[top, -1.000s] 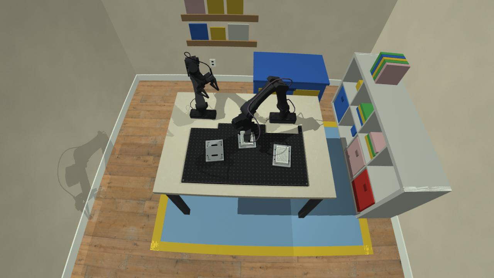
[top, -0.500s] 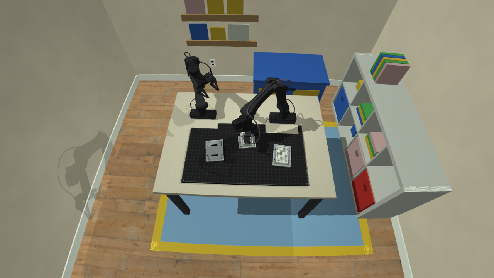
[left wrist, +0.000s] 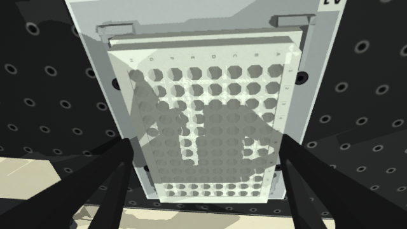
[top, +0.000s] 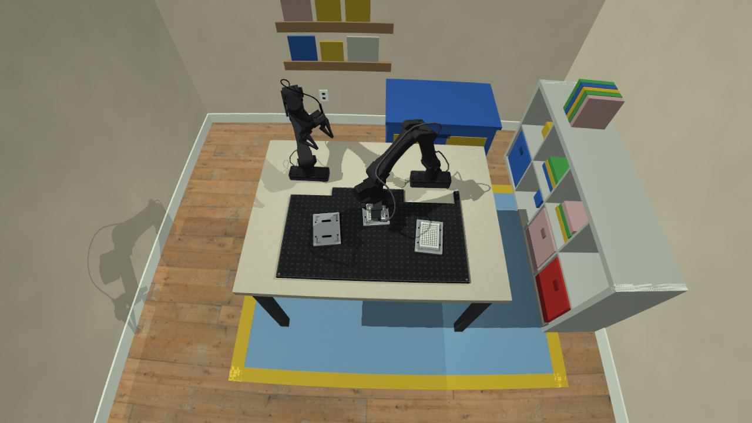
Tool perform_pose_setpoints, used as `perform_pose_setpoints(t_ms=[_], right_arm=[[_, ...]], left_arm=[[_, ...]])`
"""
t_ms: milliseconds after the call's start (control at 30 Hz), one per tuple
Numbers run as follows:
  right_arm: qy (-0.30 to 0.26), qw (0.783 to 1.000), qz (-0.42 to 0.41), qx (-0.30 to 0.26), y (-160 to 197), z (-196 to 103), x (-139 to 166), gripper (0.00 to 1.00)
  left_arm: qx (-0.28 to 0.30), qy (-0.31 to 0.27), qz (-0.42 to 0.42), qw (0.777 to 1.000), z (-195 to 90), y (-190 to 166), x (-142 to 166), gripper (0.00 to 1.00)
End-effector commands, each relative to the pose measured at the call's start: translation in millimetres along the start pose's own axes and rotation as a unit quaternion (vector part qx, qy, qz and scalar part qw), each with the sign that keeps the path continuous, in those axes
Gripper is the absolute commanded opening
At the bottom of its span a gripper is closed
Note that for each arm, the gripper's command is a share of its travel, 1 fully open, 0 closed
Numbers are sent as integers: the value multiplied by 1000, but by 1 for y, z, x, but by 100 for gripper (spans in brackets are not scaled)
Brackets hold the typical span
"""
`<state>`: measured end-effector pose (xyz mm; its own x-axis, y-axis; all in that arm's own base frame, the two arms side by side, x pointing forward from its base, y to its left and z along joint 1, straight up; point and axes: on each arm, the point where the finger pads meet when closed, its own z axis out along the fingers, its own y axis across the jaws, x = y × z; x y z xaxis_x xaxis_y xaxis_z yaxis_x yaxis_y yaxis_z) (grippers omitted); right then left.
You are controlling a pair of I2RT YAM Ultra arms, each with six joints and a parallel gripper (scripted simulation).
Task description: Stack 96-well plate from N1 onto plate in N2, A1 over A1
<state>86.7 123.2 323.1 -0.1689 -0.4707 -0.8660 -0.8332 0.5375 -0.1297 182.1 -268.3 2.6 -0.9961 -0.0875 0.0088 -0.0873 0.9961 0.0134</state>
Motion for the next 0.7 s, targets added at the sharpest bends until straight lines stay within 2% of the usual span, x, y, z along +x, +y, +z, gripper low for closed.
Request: perform_pose_setpoints(t_ms=[0, 167, 200, 267, 300, 433, 467, 633, 667], right_arm=[[-10, 1000, -10, -1, 4, -7, -6, 100], [-10, 1000, -10, -1, 4, -7, -6, 100], [-10, 1000, -10, -1, 4, -7, -6, 100], [-10, 1000, -10, -1, 4, -7, -6, 100], [-10, 1000, -10, -1, 4, -7, -6, 100], [-10, 1000, -10, -1, 4, -7, -6, 100], [-10, 1000, -10, -1, 4, -7, -6, 100], [-10, 1000, -10, -1, 4, -7, -6, 100], [-10, 1000, -10, -1, 4, -7, -6, 100]], left_arm=[[14, -9, -4, 1000, -1, -6, -5, 100], [16, -10, -4, 1000, -2, -7, -5, 96], [16, -10, -4, 1000, -2, -7, -5, 91], [16, -10, -4, 1000, -2, -7, -5, 91], [16, -10, -4, 1000, -2, -7, -5, 87], [12, -7, -4, 1000, -2, -5, -4, 87], [12, -7, -4, 1000, -2, -5, -4, 83], [15, -9, -4, 1000, -3, -4, -3, 79], [15, -9, -4, 1000, -3, -4, -3, 67]])
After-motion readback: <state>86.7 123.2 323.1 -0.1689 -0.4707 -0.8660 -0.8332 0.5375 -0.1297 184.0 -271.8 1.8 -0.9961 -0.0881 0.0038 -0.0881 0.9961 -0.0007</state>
